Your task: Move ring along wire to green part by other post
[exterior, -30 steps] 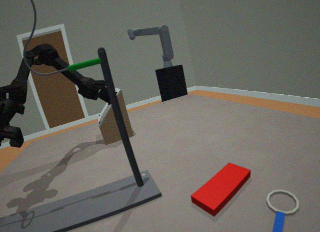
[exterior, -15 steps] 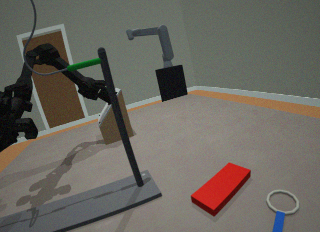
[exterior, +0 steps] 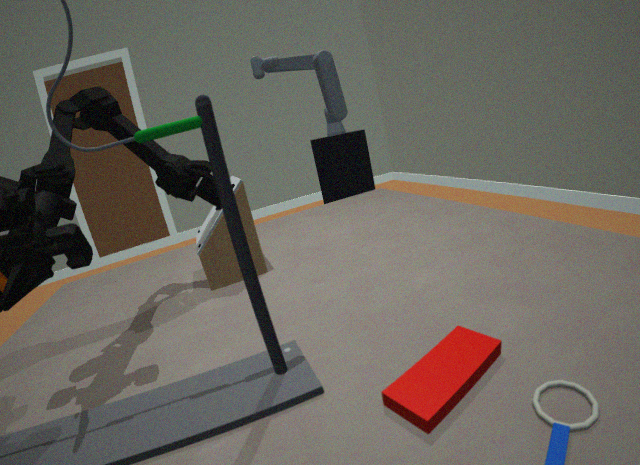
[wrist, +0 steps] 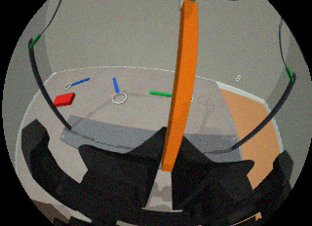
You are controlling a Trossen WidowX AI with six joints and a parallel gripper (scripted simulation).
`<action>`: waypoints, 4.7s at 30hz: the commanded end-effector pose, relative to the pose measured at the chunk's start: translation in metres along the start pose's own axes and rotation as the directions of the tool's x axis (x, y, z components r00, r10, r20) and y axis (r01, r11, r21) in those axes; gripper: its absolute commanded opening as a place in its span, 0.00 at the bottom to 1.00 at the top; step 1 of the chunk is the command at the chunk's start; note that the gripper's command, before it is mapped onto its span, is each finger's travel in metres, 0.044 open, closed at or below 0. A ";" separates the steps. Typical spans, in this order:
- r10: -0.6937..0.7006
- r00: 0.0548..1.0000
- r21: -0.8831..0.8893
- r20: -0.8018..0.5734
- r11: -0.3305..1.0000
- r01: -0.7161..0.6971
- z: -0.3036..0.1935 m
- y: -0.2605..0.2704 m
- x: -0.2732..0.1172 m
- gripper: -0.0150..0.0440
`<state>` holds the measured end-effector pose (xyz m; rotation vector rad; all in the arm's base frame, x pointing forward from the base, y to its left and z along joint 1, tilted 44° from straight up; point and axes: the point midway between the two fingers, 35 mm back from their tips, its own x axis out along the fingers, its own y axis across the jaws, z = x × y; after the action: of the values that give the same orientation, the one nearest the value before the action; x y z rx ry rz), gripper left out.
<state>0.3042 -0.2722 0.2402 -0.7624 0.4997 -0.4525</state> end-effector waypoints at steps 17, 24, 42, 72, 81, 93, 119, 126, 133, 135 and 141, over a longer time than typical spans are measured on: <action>0.033 0.999 0.082 -0.002 0.996 -0.033 0.001 0.031 -0.003 0.00; 0.068 0.998 0.151 -0.003 0.986 -0.067 0.002 0.047 -0.005 0.00; 0.220 0.975 0.434 0.015 0.877 -0.204 0.018 0.100 -0.017 0.00; 0.483 0.853 0.863 0.199 0.326 -0.386 0.096 0.168 -0.066 0.00; 0.526 0.802 0.912 0.284 0.110 -0.395 0.126 0.173 -0.082 0.00; 0.547 0.736 0.913 0.400 -0.168 -0.372 0.164 0.168 -0.103 0.00; 0.501 0.634 0.771 0.590 -0.582 -0.258 0.223 0.133 -0.133 0.00; 0.490 0.623 0.745 0.610 -0.622 -0.241 0.231 0.123 -0.137 0.00; 0.492 0.624 0.749 0.607 -0.617 -0.243 0.235 0.119 -0.139 0.00; 0.494 0.626 0.754 0.603 -0.609 -0.246 0.235 0.118 -0.139 0.00; 0.504 0.635 0.777 0.585 -0.572 -0.262 0.236 0.118 -0.139 0.00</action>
<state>0.3538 0.0059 0.3326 1.4090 0.3521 0.1216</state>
